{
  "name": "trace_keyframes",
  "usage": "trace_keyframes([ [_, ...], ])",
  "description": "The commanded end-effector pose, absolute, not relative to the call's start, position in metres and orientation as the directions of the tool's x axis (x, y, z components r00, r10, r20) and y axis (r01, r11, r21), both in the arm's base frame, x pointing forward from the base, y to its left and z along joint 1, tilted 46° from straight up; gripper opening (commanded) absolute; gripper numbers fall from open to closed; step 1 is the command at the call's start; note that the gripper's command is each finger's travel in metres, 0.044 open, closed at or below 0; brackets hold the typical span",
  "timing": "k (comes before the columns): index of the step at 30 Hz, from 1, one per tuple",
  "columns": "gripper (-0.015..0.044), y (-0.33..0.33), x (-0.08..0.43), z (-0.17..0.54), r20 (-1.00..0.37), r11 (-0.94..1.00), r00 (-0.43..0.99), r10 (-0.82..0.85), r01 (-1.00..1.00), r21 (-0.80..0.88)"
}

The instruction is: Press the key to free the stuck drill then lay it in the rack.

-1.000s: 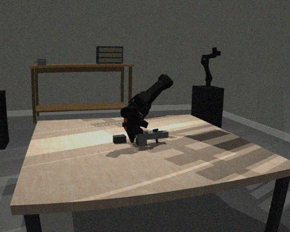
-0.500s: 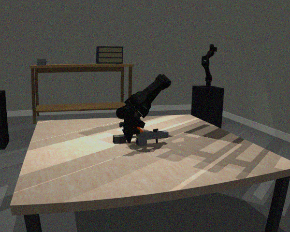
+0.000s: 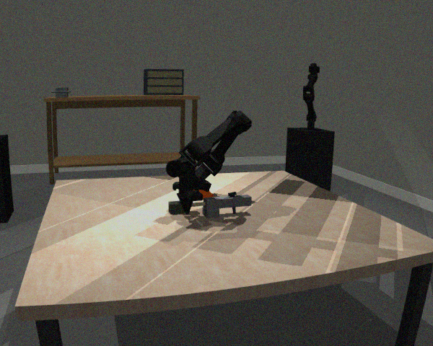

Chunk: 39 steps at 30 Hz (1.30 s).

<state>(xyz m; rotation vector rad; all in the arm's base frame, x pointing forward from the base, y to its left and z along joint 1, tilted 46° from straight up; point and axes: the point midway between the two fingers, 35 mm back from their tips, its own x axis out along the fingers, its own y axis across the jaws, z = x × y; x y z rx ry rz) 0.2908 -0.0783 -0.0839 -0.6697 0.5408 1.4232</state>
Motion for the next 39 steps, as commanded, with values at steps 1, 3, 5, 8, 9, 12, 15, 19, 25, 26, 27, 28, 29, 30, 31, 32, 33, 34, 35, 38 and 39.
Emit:
trace_keyframes([
  [1, 0.0026, -0.0783, 0.2908, -0.0839, -0.7, 0.023, 0.085, 0.709, -0.995, -0.097],
  [3, 0.0079, -0.0783, 0.2908, -0.0839, -0.7, 0.023, 0.085, 0.709, -0.995, -0.097],
  [5, 0.0131, -0.0783, 0.2908, -0.0839, -0.7, 0.023, 0.085, 0.709, -0.995, -0.097],
  [8, 0.021, -0.0783, 0.2908, -0.0839, -0.7, 0.023, 0.085, 0.709, -0.995, -0.097],
  [9, 0.0236, -0.0783, 0.2908, -0.0839, -0.7, 0.023, 0.085, 0.709, -0.995, -0.097],
  [12, 0.0315, -0.0777, 0.2908, -0.0835, -0.701, 0.022, 0.085, 0.708, -0.995, -0.098],
  [15, 0.0394, -0.0761, 0.2909, -0.0823, -0.702, 0.021, 0.086, 0.707, -0.995, -0.101],
  [19, 0.044, -0.0749, 0.2916, -0.0809, -0.703, 0.02, 0.086, 0.706, -0.995, -0.102],
  [25, 0.044, -0.073, 0.2918, -0.0792, -0.703, 0.02, 0.086, 0.706, -0.995, -0.102],
  [26, 0.044, -0.0727, 0.2918, -0.079, -0.703, 0.02, 0.086, 0.706, -0.995, -0.102],
  [27, 0.044, -0.0724, 0.2919, -0.0788, -0.703, 0.02, 0.086, 0.706, -0.995, -0.102],
  [28, 0.044, -0.072, 0.2919, -0.0786, -0.703, 0.02, 0.086, 0.706, -0.995, -0.101],
  [29, 0.044, -0.0717, 0.2919, -0.0784, -0.703, 0.02, 0.086, 0.706, -0.995, -0.101],
  [30, 0.044, -0.0714, 0.2919, -0.0782, -0.703, 0.02, 0.086, 0.706, -0.995, -0.101],
  [31, 0.044, -0.0711, 0.2919, -0.078, -0.703, 0.02, 0.086, 0.706, -0.995, -0.101],
  [32, 0.044, -0.0708, 0.2919, -0.0778, -0.702, 0.02, 0.086, 0.706, -0.995, -0.101],
  [33, 0.044, -0.0705, 0.2919, -0.0777, -0.702, 0.02, 0.086, 0.706, -0.995, -0.101],
  [34, 0.044, -0.0701, 0.2919, -0.0775, -0.702, 0.02, 0.086, 0.707, -0.995, -0.101],
  [35, 0.044, -0.0698, 0.2919, -0.0773, -0.702, 0.02, 0.086, 0.707, -0.995, -0.101],
  [38, 0.044, -0.0689, 0.2919, -0.0769, -0.702, 0.02, 0.086, 0.707, -0.995, -0.101],
  [39, 0.044, -0.0685, 0.2919, -0.0768, -0.702, 0.02, 0.086, 0.707, -0.995, -0.101],
])
